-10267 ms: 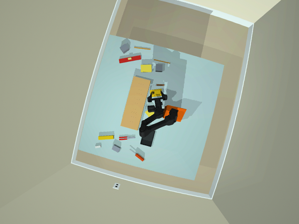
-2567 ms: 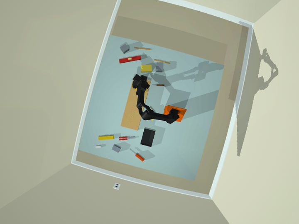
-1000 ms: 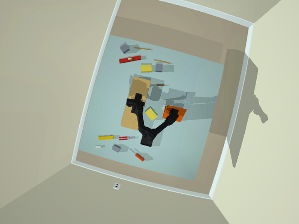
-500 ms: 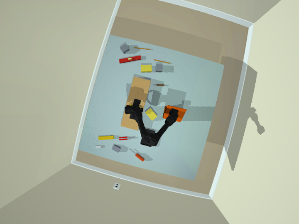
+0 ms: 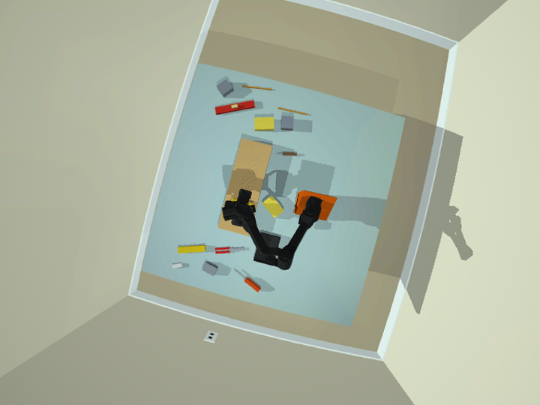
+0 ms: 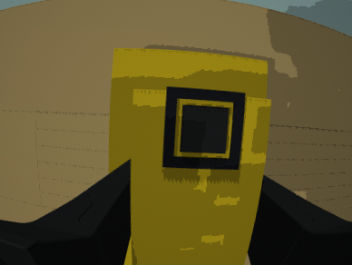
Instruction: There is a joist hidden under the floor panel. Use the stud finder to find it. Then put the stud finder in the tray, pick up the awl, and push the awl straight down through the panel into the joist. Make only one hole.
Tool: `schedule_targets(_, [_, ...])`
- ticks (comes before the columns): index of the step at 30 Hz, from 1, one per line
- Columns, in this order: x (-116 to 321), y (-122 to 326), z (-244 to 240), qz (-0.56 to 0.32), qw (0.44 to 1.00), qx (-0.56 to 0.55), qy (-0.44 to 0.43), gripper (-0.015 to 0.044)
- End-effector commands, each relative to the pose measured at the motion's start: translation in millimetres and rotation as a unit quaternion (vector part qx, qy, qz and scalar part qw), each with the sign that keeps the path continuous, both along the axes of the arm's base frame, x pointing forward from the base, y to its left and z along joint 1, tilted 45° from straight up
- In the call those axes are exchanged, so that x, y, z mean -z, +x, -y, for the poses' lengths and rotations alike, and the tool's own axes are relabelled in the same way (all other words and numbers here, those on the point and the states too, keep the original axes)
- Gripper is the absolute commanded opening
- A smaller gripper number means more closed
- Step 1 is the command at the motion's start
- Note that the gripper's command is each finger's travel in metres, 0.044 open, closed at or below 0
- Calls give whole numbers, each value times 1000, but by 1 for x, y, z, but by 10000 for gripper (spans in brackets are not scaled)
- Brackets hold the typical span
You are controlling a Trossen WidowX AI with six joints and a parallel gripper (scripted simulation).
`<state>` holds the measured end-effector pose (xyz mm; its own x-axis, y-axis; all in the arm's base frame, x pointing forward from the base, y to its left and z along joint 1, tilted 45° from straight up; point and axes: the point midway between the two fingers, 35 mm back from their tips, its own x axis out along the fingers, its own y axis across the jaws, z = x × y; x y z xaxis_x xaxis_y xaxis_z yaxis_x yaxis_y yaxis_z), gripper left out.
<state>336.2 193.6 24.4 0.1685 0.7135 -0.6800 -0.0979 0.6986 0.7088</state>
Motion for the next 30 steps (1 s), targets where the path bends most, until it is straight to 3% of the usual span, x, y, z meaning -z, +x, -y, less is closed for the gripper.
schedule_targets(1, [-11, -2, -12, 0, 1000, 0, 1, 0])
schedule_targets(20, [-62, -8, -60, 0, 1000, 0, 3, 0])
schedule_targets(30, [-60, -7, -58, 2, 1000, -2, 3, 0])
